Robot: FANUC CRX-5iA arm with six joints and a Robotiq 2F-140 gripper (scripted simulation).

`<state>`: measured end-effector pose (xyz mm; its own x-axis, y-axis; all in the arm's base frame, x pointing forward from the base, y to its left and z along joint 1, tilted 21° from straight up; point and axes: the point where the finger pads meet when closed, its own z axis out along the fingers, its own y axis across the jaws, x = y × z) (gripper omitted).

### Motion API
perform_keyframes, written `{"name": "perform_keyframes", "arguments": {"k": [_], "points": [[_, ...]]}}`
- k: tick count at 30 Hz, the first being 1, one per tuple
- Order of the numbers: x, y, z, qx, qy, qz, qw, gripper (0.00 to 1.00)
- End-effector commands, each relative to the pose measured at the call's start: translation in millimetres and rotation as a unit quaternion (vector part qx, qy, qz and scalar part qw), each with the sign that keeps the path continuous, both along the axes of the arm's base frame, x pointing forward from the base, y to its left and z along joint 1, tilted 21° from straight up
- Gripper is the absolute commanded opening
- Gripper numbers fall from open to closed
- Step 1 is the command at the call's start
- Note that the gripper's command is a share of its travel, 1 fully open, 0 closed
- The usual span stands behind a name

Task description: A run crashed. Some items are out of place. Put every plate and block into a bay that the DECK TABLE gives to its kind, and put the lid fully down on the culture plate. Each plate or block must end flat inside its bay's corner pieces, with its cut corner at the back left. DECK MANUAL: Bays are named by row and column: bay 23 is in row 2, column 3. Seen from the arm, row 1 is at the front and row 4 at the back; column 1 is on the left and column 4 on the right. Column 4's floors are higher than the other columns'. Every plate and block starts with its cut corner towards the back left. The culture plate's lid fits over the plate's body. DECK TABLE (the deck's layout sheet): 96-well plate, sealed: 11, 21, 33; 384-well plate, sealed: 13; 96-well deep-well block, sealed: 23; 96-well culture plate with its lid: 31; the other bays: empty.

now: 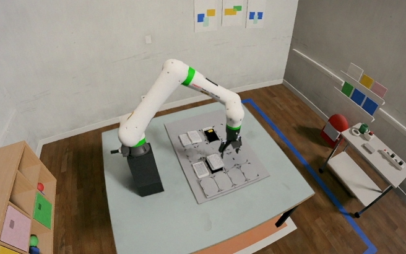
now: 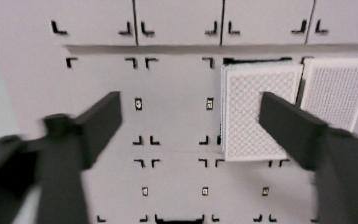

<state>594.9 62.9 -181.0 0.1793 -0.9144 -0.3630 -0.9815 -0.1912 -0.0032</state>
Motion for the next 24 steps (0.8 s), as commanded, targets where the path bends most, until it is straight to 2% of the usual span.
{"name": "perform_keyframes", "arguments": {"k": [1,24], "points": [[-1,13,4,0.000,-0.001,-0.001,1.000,0.70],[-14,86,22,0.000,-0.001,-0.001,1.000,0.70]]}}
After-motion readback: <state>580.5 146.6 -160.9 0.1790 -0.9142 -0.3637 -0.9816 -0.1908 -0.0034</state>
